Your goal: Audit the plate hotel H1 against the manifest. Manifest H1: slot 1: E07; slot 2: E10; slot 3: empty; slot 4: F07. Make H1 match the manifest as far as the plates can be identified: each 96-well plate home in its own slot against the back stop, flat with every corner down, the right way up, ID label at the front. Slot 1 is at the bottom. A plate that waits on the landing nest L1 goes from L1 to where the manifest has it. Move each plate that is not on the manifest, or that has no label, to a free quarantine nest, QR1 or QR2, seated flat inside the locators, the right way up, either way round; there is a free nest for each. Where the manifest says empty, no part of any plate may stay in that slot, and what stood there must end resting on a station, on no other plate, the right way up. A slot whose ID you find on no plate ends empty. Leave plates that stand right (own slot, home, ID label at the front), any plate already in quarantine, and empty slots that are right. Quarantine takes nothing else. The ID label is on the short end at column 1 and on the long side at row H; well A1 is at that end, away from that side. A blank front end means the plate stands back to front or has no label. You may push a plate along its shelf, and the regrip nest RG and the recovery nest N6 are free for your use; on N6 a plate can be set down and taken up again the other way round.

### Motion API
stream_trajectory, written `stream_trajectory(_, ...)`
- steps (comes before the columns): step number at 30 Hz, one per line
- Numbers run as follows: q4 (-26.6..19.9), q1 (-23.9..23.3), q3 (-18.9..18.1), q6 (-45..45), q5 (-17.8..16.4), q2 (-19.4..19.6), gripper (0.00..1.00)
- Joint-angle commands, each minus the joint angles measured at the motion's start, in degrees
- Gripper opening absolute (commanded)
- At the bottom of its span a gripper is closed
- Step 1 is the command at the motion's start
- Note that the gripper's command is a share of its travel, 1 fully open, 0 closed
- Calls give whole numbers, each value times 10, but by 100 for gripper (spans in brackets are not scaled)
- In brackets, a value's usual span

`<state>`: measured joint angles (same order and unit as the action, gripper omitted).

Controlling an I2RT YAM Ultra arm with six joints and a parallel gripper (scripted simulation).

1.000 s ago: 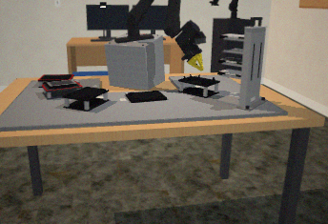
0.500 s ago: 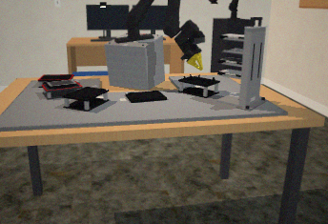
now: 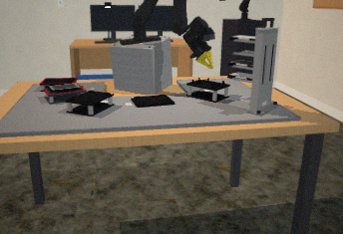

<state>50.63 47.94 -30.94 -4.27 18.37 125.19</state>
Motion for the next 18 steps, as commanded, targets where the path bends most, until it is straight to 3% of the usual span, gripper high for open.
stream_trajectory(1,-31,9,14,-8,7,-39,0)
stream_trajectory(10,-92,18,16,-14,12,-100,0)
stream_trajectory(16,-141,23,-6,-18,17,-146,0)
stream_trajectory(18,-138,18,2,-15,14,-139,0)
